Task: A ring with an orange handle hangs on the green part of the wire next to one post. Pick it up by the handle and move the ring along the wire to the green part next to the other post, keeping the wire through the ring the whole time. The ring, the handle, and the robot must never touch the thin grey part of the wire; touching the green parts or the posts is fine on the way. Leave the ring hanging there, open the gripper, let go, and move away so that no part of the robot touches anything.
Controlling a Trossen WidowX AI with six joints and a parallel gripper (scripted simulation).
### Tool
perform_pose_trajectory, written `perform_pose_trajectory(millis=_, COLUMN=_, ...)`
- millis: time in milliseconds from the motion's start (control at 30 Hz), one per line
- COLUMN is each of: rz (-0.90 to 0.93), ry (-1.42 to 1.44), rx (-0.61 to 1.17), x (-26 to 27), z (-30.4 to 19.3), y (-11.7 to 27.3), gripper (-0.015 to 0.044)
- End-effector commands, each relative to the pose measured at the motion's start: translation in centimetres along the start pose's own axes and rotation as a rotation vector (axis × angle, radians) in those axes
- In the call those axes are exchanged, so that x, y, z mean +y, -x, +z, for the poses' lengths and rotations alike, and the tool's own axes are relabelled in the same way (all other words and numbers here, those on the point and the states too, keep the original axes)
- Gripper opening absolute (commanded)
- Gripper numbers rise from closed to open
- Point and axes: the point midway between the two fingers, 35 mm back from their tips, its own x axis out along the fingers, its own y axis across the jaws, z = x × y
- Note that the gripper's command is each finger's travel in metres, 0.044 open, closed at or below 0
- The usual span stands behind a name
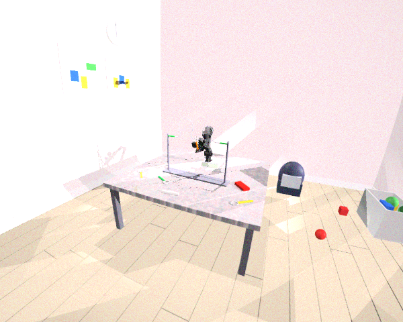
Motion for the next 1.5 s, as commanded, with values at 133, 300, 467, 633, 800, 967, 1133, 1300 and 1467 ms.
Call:
perform_pose_trajectory(millis=133, rz=0.020, ry=-0.039, rx=0.011, x=1.4, z=-0.1, y=0.1, gripper=-0.0150)
perform_pose_trajectory(millis=300, rz=0.027, ry=-0.051, rx=0.012, x=2.1, z=0.0, y=0.2, gripper=-0.0150)
perform_pose_trajectory(millis=467, rz=0.036, ry=-0.066, rx=0.013, x=2.8, z=0.0, y=0.3, gripper=-0.0150)
perform_pose_trajectory(millis=633, rz=0.049, ry=-0.089, rx=0.016, x=3.6, z=0.0, y=0.4, gripper=-0.0150)
perform_pose_trajectory(millis=800, rz=0.070, ry=-0.126, rx=0.020, x=4.5, z=0.1, y=0.6, gripper=-0.0150)
perform_pose_trajectory(millis=967, rz=0.100, ry=-0.179, rx=0.026, x=5.7, z=0.3, y=0.8, gripper=-0.0150)
perform_pose_trajectory(millis=1133, rz=0.140, ry=-0.250, rx=0.034, x=7.1, z=0.5, y=1.2, gripper=-0.0150)
perform_pose_trajectory(millis=1300, rz=0.188, ry=-0.335, rx=0.045, x=8.6, z=1.0, y=1.6, gripper=-0.0150)
perform_pose_trajectory(millis=1467, rz=0.242, ry=-0.430, rx=0.056, x=10.1, z=1.6, y=2.2, gripper=-0.0150)
